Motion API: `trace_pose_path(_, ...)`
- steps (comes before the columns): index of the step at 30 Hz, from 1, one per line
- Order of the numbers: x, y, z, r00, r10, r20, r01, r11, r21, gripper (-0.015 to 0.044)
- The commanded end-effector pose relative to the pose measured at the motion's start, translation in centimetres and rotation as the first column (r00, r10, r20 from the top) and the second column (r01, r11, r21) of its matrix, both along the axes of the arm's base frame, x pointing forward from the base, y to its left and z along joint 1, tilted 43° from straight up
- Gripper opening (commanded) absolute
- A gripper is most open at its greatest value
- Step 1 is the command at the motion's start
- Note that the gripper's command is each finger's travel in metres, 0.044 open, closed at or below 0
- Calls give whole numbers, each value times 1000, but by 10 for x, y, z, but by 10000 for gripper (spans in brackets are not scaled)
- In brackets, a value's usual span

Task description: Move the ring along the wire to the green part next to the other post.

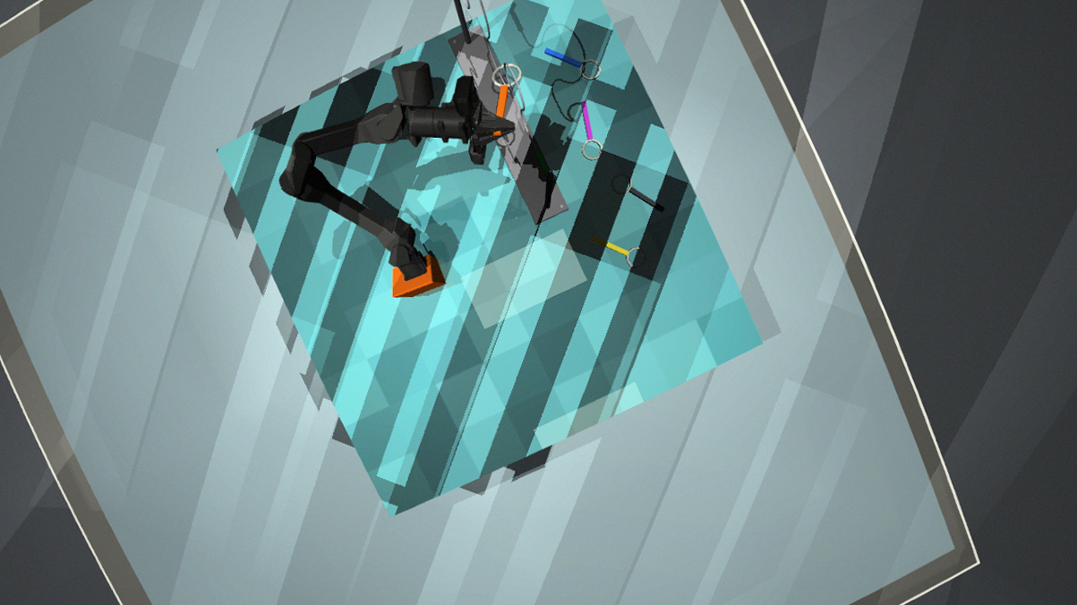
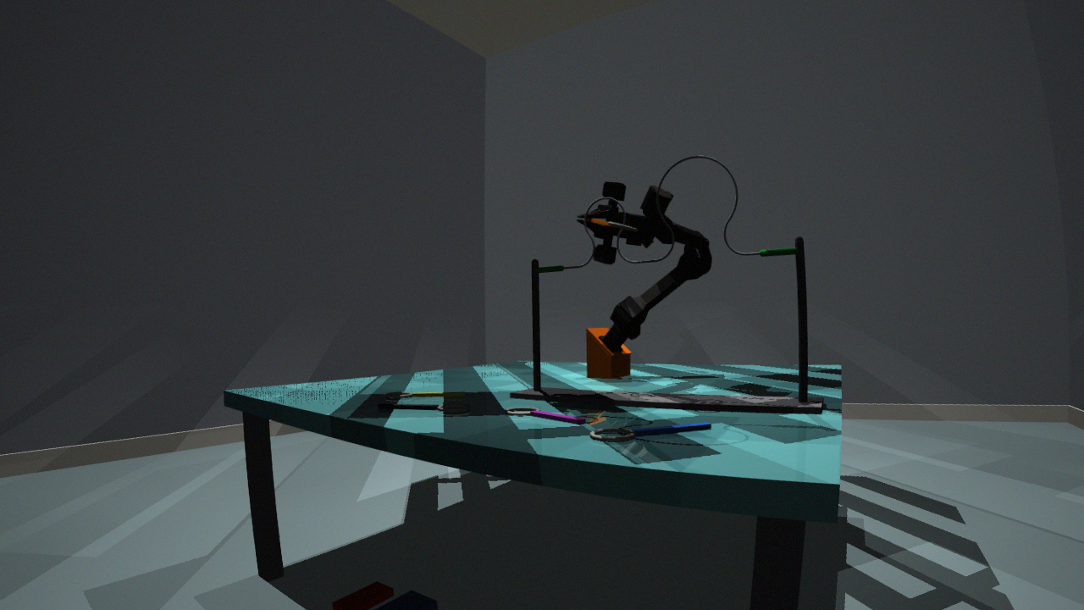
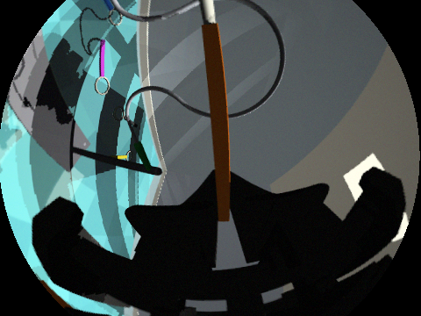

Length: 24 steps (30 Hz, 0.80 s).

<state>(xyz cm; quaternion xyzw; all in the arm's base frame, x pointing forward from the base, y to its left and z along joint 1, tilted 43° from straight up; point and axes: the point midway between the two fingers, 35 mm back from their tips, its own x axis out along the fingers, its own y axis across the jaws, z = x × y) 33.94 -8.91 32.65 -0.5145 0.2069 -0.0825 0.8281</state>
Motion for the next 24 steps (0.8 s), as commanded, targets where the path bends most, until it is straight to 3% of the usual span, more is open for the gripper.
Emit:
trace_pose_path(1,0,1,1,1000,3,5,-4,998,61,-150)
trace_pose_path(24,1,21,-23,999,36,-8,-27,861,508,-150)
